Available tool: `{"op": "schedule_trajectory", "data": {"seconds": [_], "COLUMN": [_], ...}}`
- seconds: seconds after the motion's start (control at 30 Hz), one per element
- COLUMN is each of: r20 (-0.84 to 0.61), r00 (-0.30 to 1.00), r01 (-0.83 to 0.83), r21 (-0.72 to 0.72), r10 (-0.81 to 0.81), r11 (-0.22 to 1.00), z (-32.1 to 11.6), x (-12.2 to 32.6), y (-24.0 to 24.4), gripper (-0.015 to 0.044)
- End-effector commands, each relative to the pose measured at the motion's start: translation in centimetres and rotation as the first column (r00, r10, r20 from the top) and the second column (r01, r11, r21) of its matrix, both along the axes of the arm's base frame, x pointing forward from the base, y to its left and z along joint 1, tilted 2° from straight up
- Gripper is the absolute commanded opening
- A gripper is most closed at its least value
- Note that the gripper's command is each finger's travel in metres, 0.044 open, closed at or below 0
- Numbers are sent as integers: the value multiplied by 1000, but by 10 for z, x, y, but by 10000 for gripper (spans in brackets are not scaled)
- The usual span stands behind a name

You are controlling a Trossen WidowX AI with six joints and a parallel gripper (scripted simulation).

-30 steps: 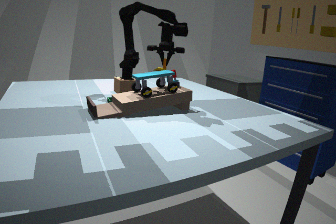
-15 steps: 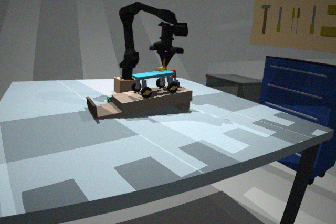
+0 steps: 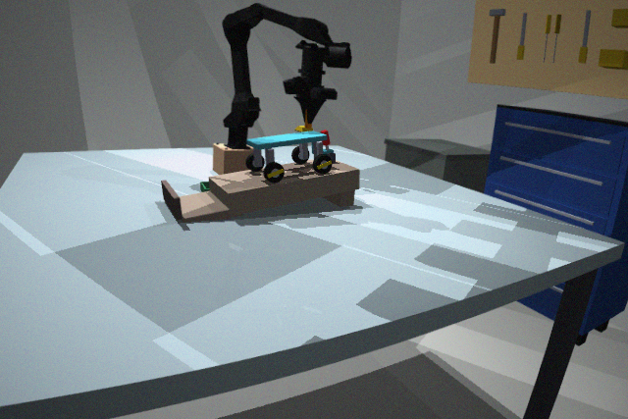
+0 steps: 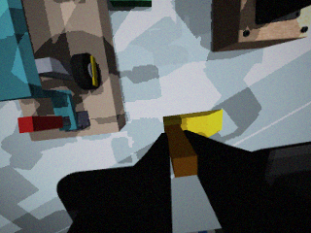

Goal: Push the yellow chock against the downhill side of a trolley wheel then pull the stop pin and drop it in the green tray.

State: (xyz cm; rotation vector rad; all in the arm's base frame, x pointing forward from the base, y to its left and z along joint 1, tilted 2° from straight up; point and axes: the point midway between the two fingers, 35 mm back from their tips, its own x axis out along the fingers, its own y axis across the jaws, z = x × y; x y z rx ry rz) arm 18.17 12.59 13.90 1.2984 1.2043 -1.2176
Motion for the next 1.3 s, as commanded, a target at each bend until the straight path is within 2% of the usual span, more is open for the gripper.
{"op": "schedule_trajectory", "data": {"seconds": [0.0, 1.27], "r20": [2, 4], "r00": [1000, 1000], "r01": [13, 13], "r21": [-4, -17], "r10": [-13, -13], "r11": [1000, 1000], "z": [0, -17], "x": [1, 20], "y": [-4, -127], "gripper": [0, 0]}}
